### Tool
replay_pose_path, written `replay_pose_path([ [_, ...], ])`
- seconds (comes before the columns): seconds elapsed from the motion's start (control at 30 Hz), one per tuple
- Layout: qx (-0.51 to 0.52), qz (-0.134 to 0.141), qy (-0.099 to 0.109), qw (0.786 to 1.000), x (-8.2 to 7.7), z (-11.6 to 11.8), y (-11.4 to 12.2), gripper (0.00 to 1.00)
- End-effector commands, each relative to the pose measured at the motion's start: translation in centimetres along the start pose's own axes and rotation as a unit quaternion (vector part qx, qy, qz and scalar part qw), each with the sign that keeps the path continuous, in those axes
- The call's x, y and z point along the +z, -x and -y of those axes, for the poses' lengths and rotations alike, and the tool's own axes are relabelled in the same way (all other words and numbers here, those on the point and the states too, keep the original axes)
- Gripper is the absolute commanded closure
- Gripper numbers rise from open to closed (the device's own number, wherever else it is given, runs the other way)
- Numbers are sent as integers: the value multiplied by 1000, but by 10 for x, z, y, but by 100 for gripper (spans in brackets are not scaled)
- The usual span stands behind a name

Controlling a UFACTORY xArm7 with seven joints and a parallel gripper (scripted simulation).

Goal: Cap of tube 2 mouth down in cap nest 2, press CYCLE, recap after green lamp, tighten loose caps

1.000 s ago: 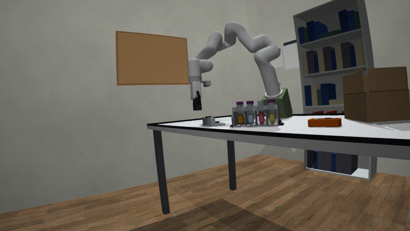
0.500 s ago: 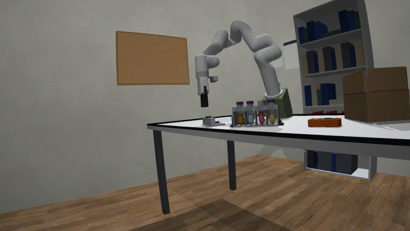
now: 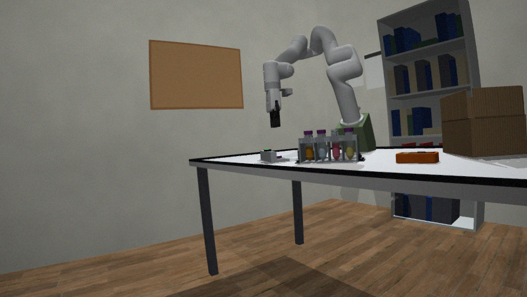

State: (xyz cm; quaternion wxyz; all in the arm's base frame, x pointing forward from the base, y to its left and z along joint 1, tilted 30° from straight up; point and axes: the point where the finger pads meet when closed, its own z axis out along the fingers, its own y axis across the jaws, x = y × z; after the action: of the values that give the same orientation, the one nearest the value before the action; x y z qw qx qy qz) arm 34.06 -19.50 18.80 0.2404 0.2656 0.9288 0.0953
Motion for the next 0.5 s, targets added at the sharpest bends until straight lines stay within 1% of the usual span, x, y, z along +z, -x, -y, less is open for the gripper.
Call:
replay_pose_path([
  [0.0, 0, 1, 0, 1000, -3, 0, -1, 54],
  [0.1, 0, 1, 0, 1000, -3, 0, -1, 54],
  [0.33, 0, 1, 0, 1000, 32, 0, -1, 54],
  [0.4, 0, 1, 0, 1000, 32, 0, -1, 54],
  [0.47, 0, 1, 0, 1000, 42, 0, -1, 54],
])
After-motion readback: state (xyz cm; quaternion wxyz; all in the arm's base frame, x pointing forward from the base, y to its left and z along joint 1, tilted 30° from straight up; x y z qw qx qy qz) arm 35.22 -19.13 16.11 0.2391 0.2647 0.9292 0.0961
